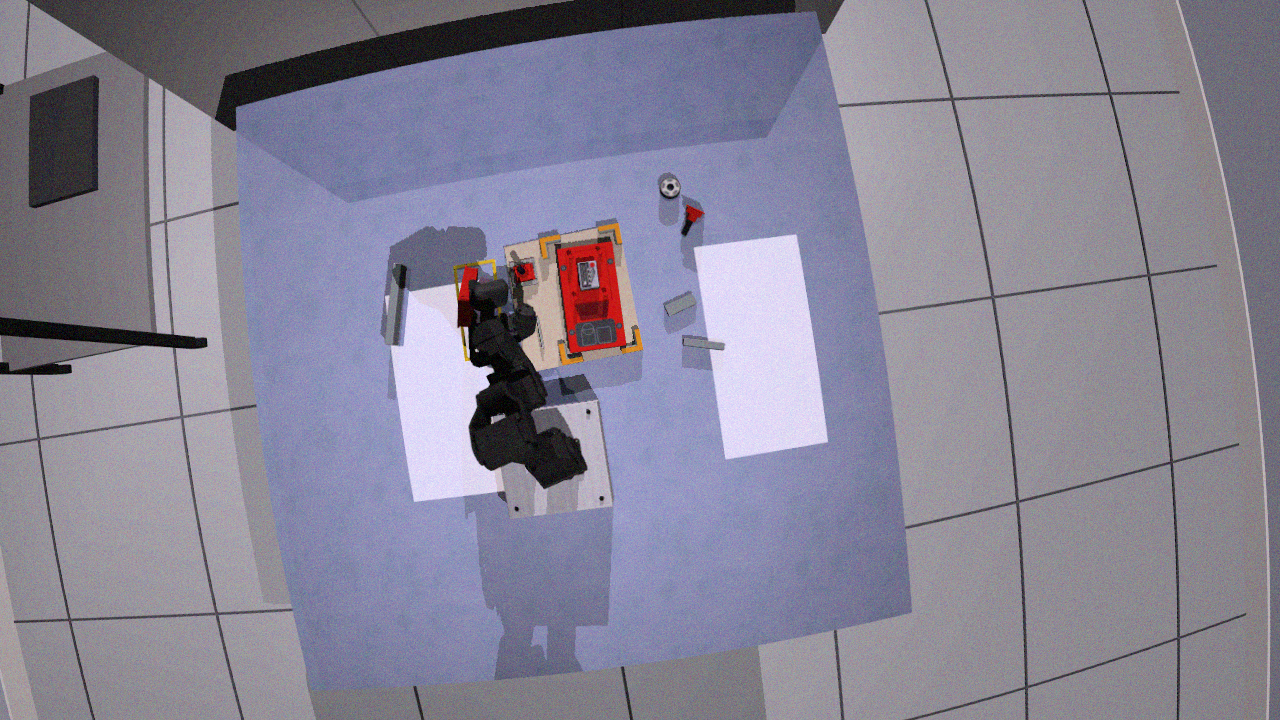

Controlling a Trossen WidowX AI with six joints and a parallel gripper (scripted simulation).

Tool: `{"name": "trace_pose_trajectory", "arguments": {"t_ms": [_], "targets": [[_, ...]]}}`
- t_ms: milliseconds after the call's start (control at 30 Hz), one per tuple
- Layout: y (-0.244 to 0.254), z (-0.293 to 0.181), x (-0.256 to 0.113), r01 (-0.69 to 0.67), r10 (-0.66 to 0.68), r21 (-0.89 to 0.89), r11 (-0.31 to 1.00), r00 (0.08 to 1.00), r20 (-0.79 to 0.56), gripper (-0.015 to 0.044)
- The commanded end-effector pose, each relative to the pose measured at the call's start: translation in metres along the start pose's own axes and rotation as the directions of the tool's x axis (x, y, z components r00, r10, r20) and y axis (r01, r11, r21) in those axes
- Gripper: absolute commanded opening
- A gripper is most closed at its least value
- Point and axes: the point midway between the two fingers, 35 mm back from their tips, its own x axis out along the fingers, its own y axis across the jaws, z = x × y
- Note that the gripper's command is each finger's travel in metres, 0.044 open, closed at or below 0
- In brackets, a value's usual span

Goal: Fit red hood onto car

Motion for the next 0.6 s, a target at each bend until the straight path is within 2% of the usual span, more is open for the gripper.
{"name": "trace_pose_trajectory", "arguments": {"t_ms": [0,500,567], "targets": [[-0.004,0.002,0.001,0.003,-0.002,0.119,0.993,1.0,-0.005,0.0],[-0.023,0.015,0.006,0.006,-0.005,0.539,0.842,1.0,-0.004,0.0],[-0.023,0.014,0.006,0.006,-0.005,0.528,0.849,1.0,-0.003,0.0]]}}
